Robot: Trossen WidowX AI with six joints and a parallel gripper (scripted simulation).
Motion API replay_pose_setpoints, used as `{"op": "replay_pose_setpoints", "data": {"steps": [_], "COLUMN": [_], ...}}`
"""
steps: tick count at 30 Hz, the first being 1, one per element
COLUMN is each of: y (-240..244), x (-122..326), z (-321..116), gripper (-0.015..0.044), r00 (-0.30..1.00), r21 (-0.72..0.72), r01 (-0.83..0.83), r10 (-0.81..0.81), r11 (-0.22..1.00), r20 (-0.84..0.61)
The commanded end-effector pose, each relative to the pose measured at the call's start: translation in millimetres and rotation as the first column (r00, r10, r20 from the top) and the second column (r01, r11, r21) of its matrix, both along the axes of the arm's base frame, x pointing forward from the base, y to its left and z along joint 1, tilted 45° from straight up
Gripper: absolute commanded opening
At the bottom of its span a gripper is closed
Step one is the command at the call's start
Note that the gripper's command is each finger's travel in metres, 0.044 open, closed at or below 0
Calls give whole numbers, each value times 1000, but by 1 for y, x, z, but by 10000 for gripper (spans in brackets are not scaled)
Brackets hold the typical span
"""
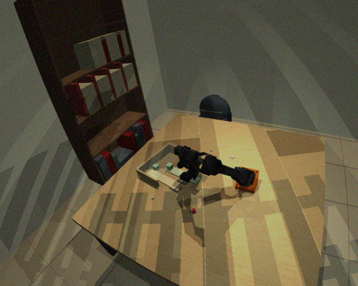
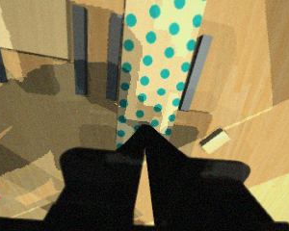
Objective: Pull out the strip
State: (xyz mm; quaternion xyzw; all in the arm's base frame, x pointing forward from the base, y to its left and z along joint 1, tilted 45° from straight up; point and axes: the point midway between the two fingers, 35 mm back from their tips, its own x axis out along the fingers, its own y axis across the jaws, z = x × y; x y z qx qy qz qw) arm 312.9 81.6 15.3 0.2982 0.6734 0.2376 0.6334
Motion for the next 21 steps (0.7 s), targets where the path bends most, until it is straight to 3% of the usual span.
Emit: {"op": "replay_pose_setpoints", "data": {"steps": [1, 21], "y": [4, 6], "x": [-13, -42], "z": [-3, 0], "gripper": [0, 0], "r00": [1000, 1000], "r21": [6, 6], "r01": [-7, -7], "r10": [7, 7], "r11": [1000, 1000], "r20": [-27, -29]}}
